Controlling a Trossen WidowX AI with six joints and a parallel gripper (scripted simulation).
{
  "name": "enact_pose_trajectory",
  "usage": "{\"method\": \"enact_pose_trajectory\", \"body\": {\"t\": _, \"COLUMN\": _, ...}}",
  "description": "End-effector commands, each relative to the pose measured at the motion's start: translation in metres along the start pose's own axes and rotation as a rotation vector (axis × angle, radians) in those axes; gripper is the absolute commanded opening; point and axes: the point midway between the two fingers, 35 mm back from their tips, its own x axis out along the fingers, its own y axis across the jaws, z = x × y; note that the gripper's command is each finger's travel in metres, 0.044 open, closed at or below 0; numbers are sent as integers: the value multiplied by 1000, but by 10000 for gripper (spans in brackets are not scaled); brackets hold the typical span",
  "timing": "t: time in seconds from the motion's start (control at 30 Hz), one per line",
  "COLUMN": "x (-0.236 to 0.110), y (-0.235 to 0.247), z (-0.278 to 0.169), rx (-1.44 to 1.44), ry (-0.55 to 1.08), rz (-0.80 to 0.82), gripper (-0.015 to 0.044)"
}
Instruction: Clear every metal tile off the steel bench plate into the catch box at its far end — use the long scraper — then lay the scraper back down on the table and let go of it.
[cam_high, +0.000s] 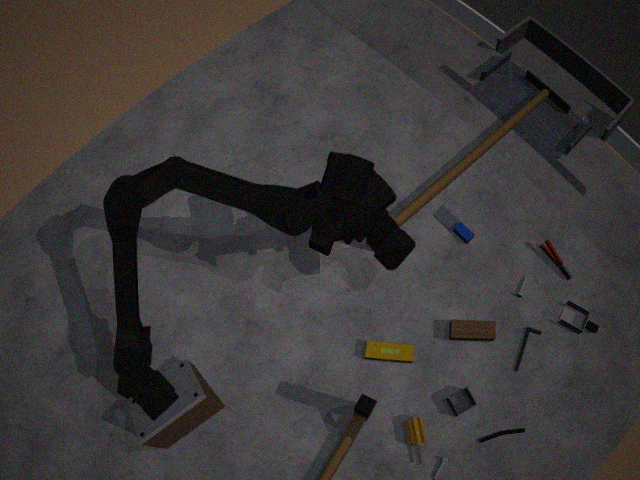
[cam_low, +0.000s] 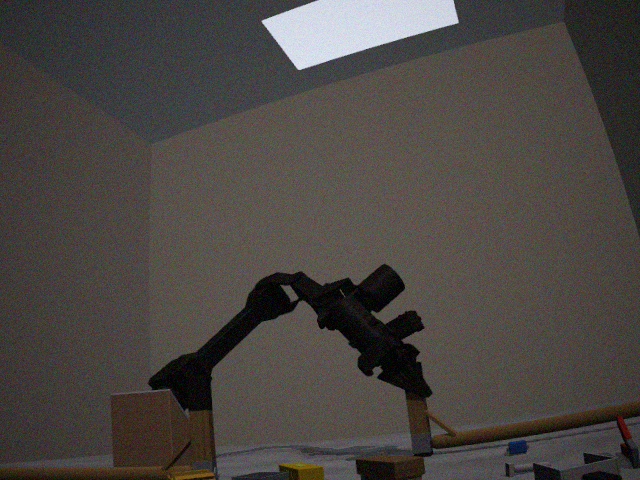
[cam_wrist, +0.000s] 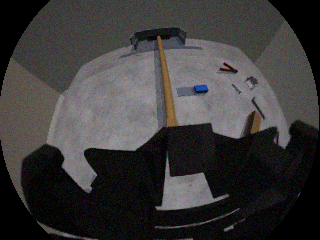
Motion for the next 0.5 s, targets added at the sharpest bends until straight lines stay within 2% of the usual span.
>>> {"method": "enact_pose_trajectory", "body": {"t": 0.0, "x": 2, "y": 1, "z": 9, "rx": -3, "ry": -12, "rz": -2, "gripper": 0}}
{"method": "enact_pose_trajectory", "body": {"t": 0.47, "x": 7, "y": 0, "z": 9, "rx": 0, "ry": -3, "rz": 0, "gripper": 0}}
